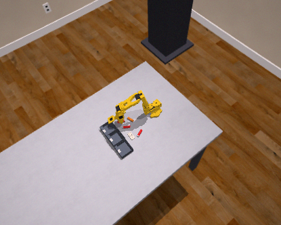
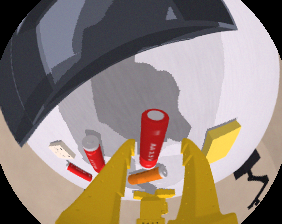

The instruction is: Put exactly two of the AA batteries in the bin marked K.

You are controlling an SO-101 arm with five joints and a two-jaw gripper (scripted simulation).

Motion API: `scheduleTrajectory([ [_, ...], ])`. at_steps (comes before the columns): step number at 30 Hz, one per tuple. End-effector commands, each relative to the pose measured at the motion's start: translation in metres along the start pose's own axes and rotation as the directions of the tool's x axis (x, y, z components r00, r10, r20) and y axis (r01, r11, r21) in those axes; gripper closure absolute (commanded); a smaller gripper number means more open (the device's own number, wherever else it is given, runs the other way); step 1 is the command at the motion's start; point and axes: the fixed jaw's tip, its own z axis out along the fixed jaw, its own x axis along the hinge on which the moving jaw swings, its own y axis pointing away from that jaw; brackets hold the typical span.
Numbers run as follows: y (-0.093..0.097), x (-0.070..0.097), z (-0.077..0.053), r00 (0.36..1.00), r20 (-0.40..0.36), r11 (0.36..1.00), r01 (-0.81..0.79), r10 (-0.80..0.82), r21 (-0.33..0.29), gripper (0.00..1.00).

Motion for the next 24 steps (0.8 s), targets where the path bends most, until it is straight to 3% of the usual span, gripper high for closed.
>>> scheduleTrajectory([
  [1, -0.0007, -0.0035, -0.0028, 1.0, 0.024, 1.0, 0.004, -0.004, -0.004, 0.79],
  [24, -0.0007, -0.0035, -0.0028, 1.0, 0.024, 1.0, 0.004, -0.004, -0.004, 0.91],
])
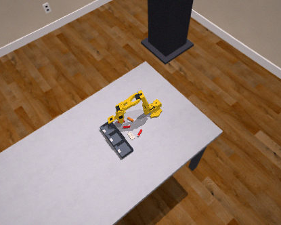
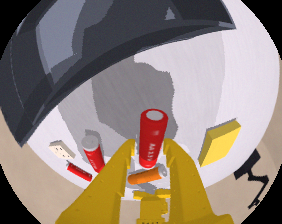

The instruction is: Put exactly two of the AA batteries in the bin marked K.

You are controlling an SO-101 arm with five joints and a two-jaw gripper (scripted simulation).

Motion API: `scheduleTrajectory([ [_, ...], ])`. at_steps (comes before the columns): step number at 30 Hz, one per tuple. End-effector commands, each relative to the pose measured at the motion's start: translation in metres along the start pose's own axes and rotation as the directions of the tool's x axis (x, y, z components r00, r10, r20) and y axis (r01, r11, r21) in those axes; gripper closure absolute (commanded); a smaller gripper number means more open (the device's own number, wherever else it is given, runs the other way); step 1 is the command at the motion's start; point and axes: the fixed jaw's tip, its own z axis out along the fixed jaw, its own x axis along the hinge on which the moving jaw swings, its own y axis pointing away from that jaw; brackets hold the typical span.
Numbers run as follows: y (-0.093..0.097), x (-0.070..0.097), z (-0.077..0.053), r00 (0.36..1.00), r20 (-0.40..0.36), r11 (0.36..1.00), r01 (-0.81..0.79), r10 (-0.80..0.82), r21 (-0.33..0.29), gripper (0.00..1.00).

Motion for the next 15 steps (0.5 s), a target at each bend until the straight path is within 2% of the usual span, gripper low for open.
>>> scheduleTrajectory([
  [1, -0.0003, -0.0034, -0.0028, 1.0, 0.024, 1.0, 0.006, -0.006, -0.004, 0.92],
  [15, -0.0003, -0.0034, -0.0028, 1.0, 0.024, 1.0, 0.006, -0.006, -0.004, 0.99],
])
